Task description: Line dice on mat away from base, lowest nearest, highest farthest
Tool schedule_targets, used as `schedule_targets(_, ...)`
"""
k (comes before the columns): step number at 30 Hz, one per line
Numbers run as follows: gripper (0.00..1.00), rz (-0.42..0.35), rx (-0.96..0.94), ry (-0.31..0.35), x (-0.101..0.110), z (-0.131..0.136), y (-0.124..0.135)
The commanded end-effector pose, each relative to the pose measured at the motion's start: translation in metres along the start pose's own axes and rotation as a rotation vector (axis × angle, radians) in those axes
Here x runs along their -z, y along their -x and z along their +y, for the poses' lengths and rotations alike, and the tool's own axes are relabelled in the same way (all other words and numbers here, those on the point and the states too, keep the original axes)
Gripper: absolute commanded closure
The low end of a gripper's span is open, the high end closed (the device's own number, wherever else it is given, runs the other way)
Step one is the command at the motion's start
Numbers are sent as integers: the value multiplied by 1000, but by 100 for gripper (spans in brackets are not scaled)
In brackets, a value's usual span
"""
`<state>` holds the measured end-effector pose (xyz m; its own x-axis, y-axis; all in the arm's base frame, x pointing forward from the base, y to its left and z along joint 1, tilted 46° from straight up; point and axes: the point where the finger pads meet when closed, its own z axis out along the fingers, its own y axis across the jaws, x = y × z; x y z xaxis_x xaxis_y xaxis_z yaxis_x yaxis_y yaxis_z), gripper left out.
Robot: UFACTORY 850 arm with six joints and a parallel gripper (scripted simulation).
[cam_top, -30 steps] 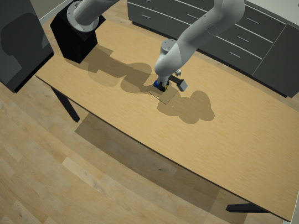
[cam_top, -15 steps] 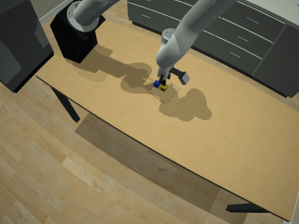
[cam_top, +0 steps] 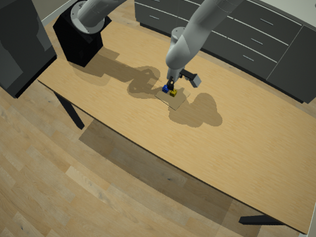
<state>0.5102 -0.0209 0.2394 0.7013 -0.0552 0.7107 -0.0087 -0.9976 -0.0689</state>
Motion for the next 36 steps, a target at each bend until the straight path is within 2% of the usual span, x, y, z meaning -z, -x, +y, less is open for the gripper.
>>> schedule_targets(1,0,1,0,0,0,0,0)
schedule_targets(22,0,2,40,0,0,-2,-1)
schedule_targets(36,0,9,449,6,-4,-24,-9)
